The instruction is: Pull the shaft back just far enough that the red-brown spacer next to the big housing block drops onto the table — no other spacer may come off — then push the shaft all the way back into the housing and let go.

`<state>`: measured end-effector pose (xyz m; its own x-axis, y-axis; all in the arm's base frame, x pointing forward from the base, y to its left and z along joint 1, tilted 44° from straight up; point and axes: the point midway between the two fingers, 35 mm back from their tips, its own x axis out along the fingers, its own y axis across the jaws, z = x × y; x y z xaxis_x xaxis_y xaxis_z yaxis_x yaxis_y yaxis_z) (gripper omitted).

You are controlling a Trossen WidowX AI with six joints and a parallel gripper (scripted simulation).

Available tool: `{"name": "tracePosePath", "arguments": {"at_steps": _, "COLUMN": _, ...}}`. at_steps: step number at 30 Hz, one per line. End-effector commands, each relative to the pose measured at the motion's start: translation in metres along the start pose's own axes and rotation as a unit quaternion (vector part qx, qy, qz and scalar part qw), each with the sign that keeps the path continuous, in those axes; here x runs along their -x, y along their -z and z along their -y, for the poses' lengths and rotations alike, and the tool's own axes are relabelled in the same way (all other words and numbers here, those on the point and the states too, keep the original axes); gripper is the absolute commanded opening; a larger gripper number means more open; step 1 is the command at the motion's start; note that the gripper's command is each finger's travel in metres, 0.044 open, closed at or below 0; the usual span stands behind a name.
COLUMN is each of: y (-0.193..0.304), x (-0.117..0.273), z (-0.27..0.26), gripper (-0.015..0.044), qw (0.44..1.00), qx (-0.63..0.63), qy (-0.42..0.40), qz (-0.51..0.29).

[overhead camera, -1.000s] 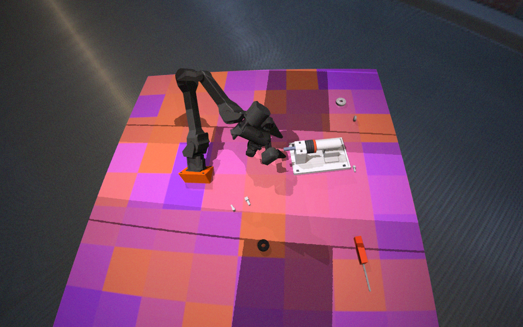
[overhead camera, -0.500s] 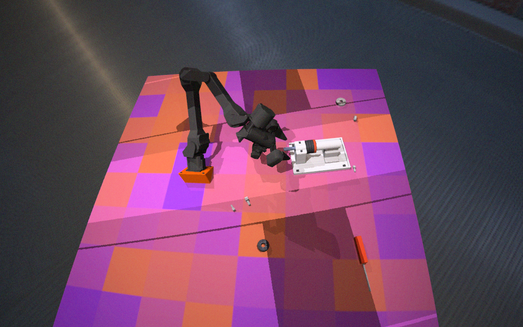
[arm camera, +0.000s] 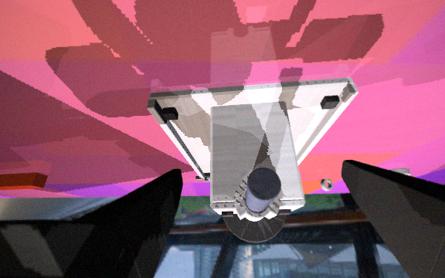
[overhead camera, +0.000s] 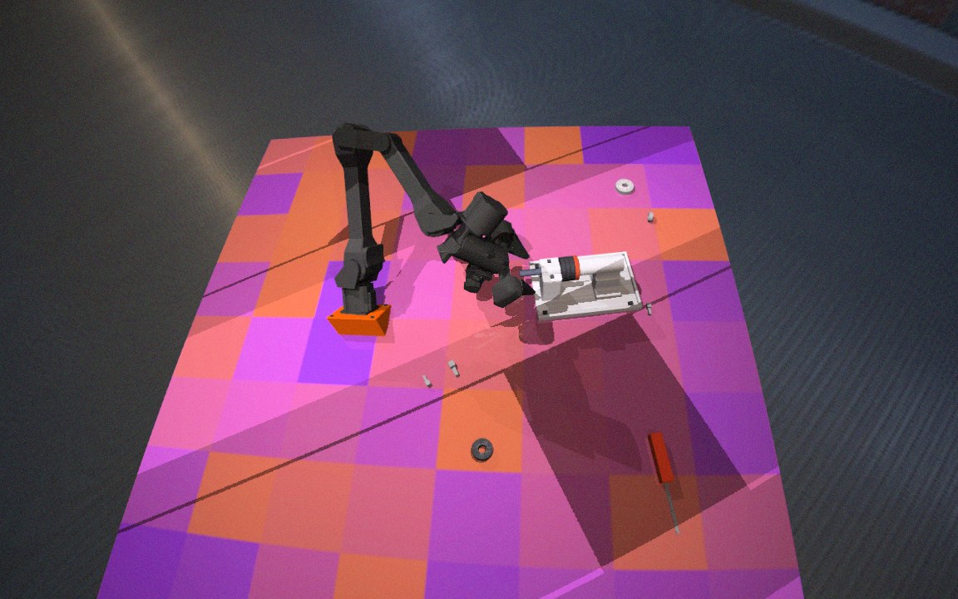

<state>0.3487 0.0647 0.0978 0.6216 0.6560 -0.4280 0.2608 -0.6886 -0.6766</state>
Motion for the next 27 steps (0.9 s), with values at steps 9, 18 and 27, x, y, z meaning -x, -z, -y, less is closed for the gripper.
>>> {"name": "tracePosePath", "arguments": {"at_steps": 9, "y": 0.0000, "x": -0.0003, "z": -0.0006, "gripper": 0.0440, "qw": 1.000, "qx": -0.002, "qy": -0.002, "qz": -0.001}}
{"name": "tracePosePath", "arguments": {"at_steps": 18, "y": 0.0000, "x": -0.0003, "z": -0.0006, "gripper": 0.0440, "qw": 1.000, "qx": -0.002, "qy": -0.002, "qz": -0.001}}
{"name": "tracePosePath", "arguments": {"at_steps": 27, "y": 0.0001, "x": -0.0027, "z": -0.0006, "gripper": 0.0440, "qw": 1.000, "qx": -0.002, "qy": -0.002, "qz": -0.001}}
